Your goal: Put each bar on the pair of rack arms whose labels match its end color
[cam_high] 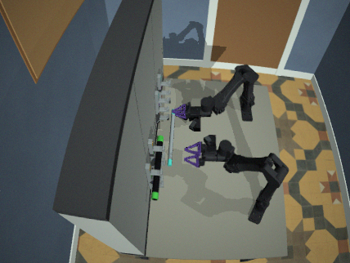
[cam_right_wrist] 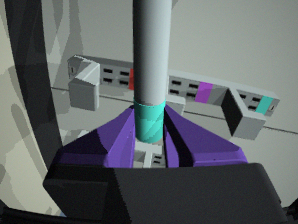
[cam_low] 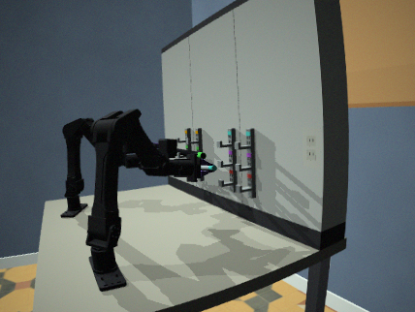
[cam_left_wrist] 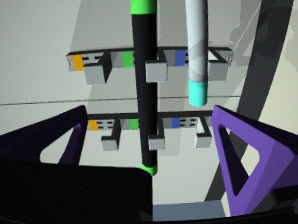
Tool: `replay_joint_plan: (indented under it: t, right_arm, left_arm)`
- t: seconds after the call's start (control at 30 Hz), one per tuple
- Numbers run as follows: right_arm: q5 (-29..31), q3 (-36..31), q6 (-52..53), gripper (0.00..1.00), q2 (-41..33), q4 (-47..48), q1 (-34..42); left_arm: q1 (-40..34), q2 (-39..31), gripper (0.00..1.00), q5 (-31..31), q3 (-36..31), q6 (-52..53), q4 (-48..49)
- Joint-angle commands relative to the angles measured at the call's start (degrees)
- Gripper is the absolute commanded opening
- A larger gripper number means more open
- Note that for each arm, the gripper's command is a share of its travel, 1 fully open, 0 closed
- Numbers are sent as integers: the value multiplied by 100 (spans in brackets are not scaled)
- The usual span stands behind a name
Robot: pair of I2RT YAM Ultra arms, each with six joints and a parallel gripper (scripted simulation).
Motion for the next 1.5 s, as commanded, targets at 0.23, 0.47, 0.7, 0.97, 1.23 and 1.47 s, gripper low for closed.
replay_joint_plan:
  t: [0.23,0.47,0.7,0.97,1.23,1.47]
  right_arm:
    - [-22,138,235,0,-187,548,-60]
    - [-22,147,234,0,-197,532,-60]
    - [-22,155,233,0,-205,517,-60]
    - [-23,165,231,0,-215,500,-60]
    - [-23,175,230,0,-227,481,-60]
    - [-23,182,230,0,-234,468,-60]
  left_arm:
    - [195,-233,100,181,-177,-63,77]
    - [314,-278,100,299,-224,-62,80]
    - [418,-315,100,403,-263,-63,81]
    - [540,-355,100,526,-305,-62,83]
    - [683,-398,100,668,-349,-63,84]
    - [772,-423,100,758,-374,-62,85]
